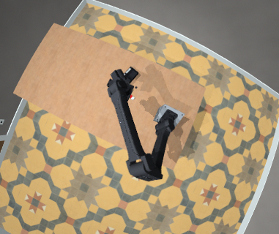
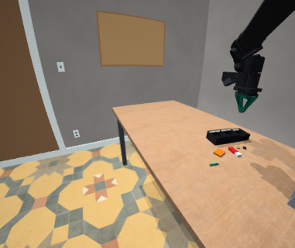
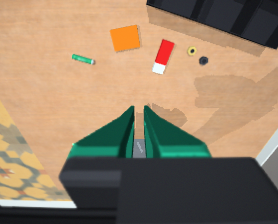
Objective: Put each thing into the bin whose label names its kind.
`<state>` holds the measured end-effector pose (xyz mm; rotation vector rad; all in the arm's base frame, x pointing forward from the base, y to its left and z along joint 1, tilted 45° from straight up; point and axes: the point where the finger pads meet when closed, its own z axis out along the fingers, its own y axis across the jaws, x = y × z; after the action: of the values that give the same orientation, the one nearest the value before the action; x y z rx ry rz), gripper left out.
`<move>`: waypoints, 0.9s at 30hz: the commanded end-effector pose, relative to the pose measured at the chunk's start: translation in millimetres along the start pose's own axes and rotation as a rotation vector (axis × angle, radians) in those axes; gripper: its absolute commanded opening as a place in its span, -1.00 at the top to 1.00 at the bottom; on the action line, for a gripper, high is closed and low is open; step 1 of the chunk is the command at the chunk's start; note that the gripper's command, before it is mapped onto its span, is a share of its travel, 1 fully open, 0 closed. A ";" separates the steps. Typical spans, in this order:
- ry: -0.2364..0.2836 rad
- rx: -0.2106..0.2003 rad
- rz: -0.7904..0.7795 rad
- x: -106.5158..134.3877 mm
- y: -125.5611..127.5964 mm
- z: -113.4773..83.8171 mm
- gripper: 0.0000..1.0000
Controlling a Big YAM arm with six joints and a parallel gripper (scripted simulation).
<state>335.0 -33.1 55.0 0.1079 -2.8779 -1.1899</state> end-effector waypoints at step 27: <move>-0.056 0.019 0.258 -48.5 -118.2 45.3 0.83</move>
<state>354.0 -50.8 -58.0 -0.2475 -2.7553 -1.1468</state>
